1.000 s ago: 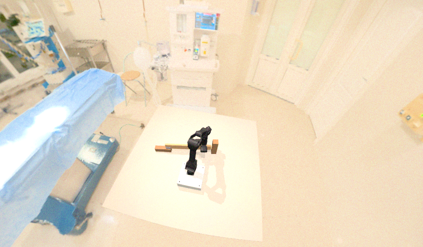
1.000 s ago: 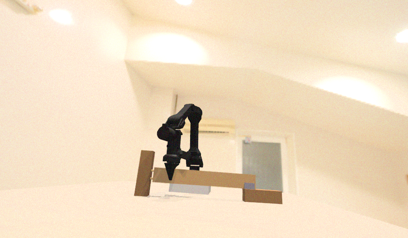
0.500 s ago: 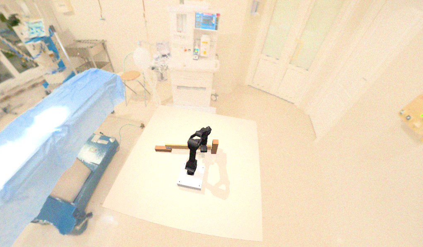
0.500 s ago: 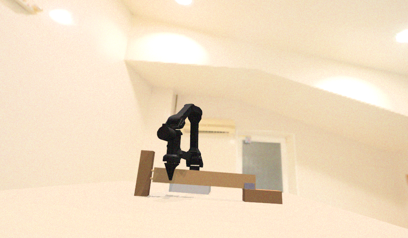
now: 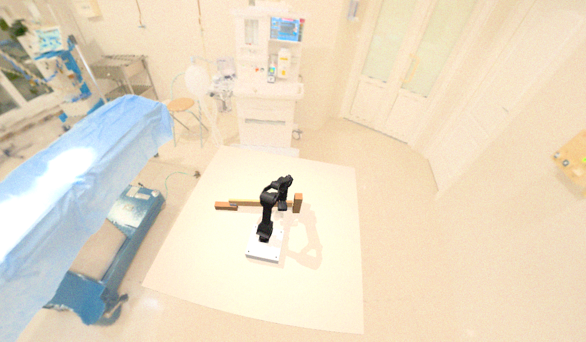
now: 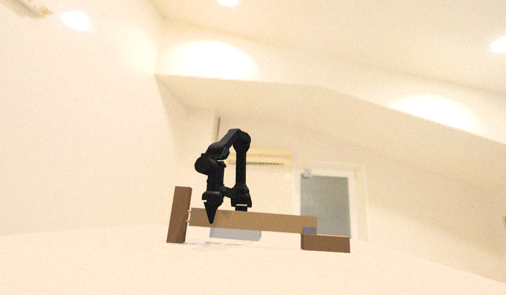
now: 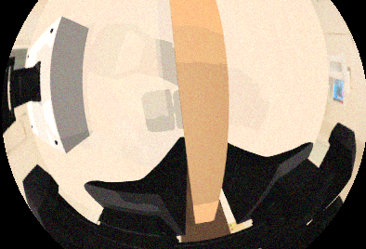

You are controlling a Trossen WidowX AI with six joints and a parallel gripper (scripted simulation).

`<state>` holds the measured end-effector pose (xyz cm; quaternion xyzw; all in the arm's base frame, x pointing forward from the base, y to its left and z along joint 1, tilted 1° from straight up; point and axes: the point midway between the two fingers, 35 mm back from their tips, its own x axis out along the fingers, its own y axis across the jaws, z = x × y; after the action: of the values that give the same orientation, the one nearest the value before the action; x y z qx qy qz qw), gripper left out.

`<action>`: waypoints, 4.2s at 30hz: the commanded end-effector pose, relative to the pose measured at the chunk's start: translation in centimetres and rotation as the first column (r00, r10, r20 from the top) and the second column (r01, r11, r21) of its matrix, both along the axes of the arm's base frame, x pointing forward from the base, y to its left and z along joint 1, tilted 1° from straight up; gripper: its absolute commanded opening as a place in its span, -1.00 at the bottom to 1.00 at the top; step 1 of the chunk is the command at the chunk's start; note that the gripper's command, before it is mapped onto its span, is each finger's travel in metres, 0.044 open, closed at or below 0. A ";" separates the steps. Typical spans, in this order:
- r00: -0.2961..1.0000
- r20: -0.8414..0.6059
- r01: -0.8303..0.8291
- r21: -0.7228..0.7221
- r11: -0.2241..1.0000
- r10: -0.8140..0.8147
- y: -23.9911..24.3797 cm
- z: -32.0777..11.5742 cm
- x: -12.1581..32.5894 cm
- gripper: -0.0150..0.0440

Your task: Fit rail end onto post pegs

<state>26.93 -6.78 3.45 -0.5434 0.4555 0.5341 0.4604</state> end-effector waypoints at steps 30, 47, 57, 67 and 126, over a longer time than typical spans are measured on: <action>1.000 0.004 0.004 -0.015 1.000 -0.004 -0.4 0.1 0.1 -0.49; 1.000 0.004 0.004 -0.015 1.000 -0.004 -0.4 0.2 0.1 -0.49; 1.000 0.004 0.004 -0.015 1.000 -0.004 -0.4 0.2 0.1 -0.49; 1.000 0.004 0.004 -0.015 1.000 -0.004 -0.4 0.3 0.1 -0.49; 1.000 -0.002 0.002 -0.006 1.000 -0.002 -1.0 0.0 0.1 -0.31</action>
<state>27.03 -7.80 3.50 -0.5439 0.4581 0.5327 0.4588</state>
